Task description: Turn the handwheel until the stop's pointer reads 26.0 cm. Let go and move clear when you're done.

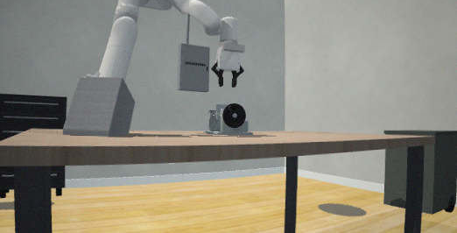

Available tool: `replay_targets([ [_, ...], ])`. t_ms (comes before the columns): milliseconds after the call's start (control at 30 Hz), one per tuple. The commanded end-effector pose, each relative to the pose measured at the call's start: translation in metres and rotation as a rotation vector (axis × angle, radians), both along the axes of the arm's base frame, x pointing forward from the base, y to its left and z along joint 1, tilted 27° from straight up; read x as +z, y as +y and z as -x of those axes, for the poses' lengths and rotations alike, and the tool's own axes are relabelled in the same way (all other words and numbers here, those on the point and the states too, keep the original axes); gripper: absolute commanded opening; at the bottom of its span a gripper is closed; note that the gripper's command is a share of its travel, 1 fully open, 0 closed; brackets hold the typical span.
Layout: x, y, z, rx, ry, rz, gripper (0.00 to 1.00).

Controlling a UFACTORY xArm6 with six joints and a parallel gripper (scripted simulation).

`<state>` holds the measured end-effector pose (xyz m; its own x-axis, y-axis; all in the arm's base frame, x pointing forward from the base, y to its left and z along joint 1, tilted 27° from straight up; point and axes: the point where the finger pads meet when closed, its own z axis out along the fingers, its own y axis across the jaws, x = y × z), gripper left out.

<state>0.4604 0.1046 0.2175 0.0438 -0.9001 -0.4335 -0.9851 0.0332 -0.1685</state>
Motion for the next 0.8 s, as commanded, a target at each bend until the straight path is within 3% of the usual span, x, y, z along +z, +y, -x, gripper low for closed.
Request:
replay_targets([
  [0, 0.019, 0.033, -0.01, -0.003, -0.001, 0.008, 0.57],
  [200, 0.018, 0.04, -0.012, -0.003, -0.001, 0.008, 0.57],
  [300, -0.004, 0.05, -0.016, -0.003, -0.001, 0.008, 0.57],
  [467, -0.021, 0.058, -0.019, -0.003, -0.001, 0.008, 0.57],
  [767, -0.022, 0.059, -0.019, -0.003, -0.001, 0.008, 0.57],
])
